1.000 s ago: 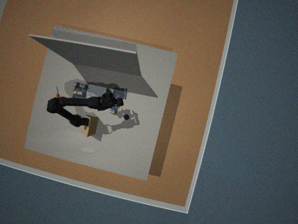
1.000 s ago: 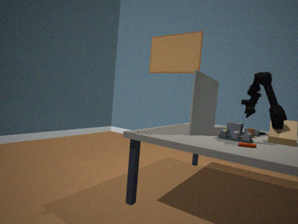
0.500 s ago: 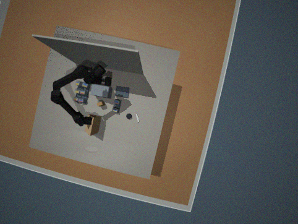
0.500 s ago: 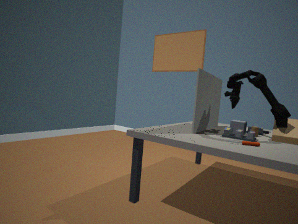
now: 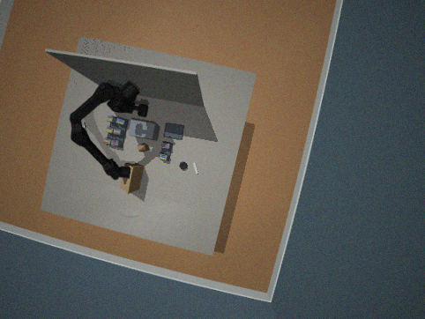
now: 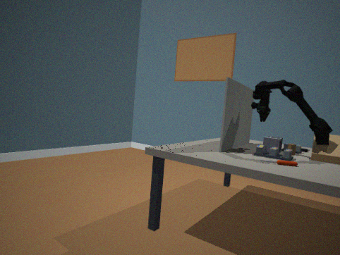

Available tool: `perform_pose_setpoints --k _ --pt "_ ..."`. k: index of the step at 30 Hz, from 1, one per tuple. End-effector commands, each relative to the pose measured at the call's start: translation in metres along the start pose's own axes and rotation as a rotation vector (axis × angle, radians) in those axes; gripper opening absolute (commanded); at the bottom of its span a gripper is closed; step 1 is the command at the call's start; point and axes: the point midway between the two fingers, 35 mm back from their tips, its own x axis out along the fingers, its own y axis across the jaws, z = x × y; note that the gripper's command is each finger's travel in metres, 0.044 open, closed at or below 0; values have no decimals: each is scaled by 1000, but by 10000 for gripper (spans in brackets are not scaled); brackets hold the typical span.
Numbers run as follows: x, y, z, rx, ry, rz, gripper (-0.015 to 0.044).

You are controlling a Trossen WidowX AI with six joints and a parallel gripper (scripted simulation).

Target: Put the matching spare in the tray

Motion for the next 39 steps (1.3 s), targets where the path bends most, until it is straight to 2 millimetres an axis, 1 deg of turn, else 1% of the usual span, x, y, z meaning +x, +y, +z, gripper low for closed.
perform_pose_setpoints --k 1,8,9,10,11,14,17,20,22,24,28,30,38,39 --pt "-1 2 1 2 -2 1 440" --pt "-1 2 1 2 -2 1 440" --pt "-1 -1 0 19 -2 -1 440" --pt "-1 -10 -5 68 -3 -5 440" --pt "-1 -23 -14 151 -5 -11 440" --pt "3 -68 -51 449 -11 -28 440" --pt "9 -99 -85 697 -16 -36 440" --pt "19 -126 -128 978 -19 -38 440" --pt "27 -139 -156 1156 -19 -36 440" --pt "37 -147 -182 1321 -17 -31 440" --pt "57 -154 -229 1626 -6 -16 440" --pt "60 -154 -236 1667 -4 -14 440" --pt "60 -154 -236 1667 -4 -14 440" --pt "63 -154 -235 1667 -4 -14 414"
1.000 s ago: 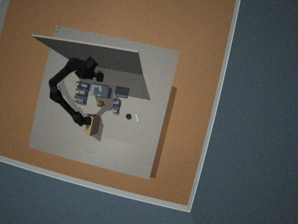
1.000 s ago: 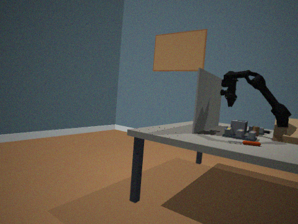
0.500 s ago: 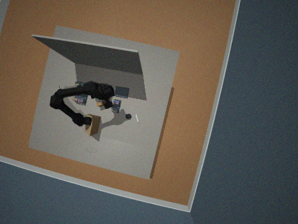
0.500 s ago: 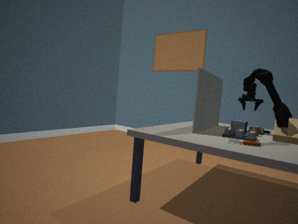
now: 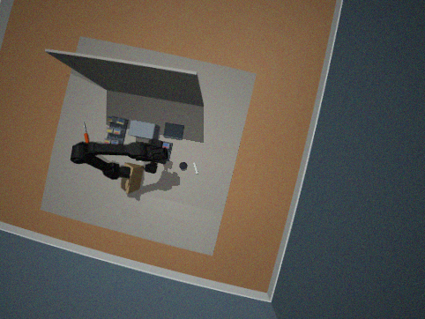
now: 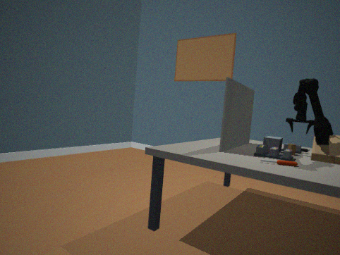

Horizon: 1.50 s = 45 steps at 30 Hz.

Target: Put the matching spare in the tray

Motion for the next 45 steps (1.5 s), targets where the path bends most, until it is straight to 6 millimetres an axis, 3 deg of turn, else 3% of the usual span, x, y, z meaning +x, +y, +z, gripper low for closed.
perform_pose_setpoints --k 1,5,18,45 --pt "9 -3 0 21 1 -4 387" --pt "40 -1 -2 20 3 -4 300" --pt "45 -3 2 20 2 -4 300" --pt "89 -1 2 19 3 -3 300"
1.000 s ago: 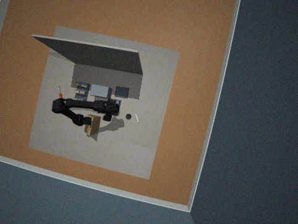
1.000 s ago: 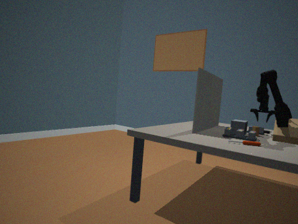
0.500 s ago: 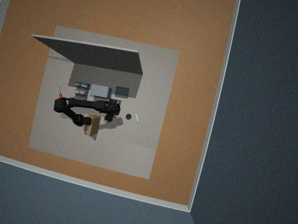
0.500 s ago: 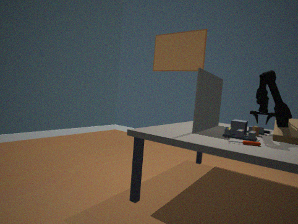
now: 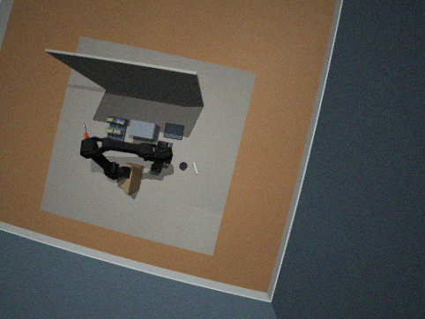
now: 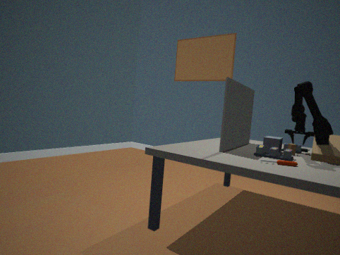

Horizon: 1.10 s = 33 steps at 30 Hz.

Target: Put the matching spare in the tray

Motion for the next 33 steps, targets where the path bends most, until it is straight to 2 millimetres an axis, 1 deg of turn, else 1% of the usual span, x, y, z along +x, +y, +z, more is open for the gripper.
perform_pose_setpoints --k 1,20,29,33 --pt "9 -1 -2 6 7 1 300" --pt "39 -3 -6 5 9 1 300" --pt "40 -4 -6 5 10 1 300" --pt "39 -4 -5 1 7 -2 195"
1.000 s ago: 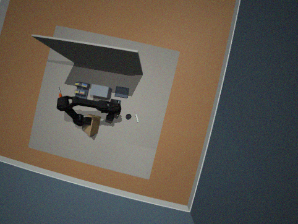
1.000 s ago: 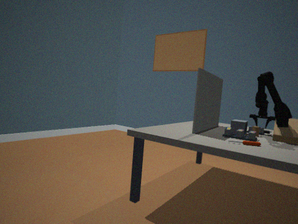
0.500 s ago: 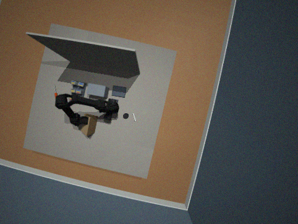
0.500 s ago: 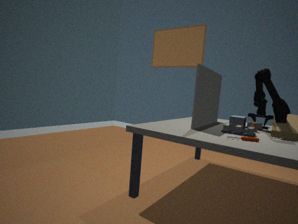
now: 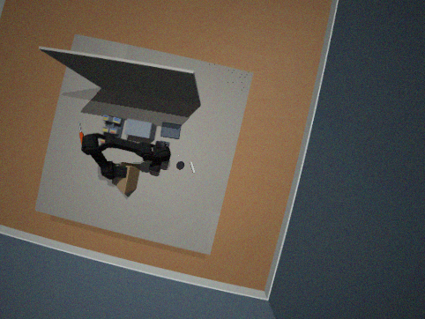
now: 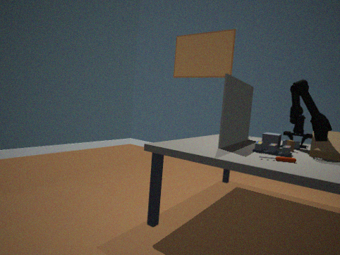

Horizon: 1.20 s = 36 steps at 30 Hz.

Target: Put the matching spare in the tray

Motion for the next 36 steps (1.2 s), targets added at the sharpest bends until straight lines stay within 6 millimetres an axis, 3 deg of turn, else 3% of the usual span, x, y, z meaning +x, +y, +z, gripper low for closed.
perform_pose_setpoints --k 1,9,14,22,32,36 --pt "0 0 0 0 0 0 169" --pt "0 0 0 0 0 0 115" --pt "0 0 0 0 0 0 0" --pt "-1 0 0 0 0 1 0" --pt "-74 0 1 5 -1 2 0" --pt "-80 0 1 5 -1 2 0"
